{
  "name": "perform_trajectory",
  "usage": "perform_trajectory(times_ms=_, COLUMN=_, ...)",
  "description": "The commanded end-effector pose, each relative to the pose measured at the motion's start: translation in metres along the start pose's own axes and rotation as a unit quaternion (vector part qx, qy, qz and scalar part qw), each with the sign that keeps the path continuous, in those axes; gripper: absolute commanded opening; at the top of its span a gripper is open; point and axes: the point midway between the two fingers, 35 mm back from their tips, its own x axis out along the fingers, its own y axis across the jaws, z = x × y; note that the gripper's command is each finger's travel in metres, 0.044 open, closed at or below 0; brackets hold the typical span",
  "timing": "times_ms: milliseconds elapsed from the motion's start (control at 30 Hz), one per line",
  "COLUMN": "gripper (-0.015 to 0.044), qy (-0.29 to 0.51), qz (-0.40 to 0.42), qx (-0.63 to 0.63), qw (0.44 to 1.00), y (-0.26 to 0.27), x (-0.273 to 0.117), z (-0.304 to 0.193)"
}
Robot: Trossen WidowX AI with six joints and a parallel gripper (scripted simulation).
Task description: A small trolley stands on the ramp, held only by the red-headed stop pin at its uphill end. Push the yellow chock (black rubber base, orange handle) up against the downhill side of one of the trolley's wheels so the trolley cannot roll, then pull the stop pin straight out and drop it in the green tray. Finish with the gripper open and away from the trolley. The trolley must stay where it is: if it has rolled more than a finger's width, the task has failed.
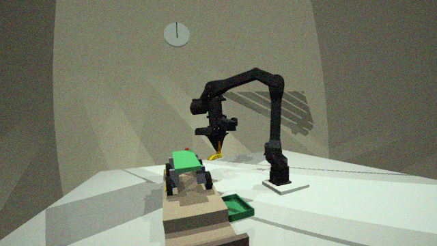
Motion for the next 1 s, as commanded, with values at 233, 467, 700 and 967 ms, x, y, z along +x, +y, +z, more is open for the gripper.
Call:
perform_trajectory(times_ms=233, gripper=0.0, qy=0.0, qz=0.001, qx=0.0, qw=1.0, y=0.001, x=-0.034, z=0.0)
perform_trajectory(times_ms=467, gripper=0.0, qy=0.0, qz=0.001, qx=0.011, qw=1.0, y=0.001, x=-0.034, z=0.0)
perform_trajectory(times_ms=700, gripper=0.0, qy=0.001, qz=0.001, qx=0.122, qw=0.992, y=0.001, x=-0.034, z=0.0)
perform_trajectory(times_ms=967, gripper=0.0, qy=0.002, qz=0.002, qx=0.258, qw=0.966, y=0.001, x=-0.034, z=0.0)
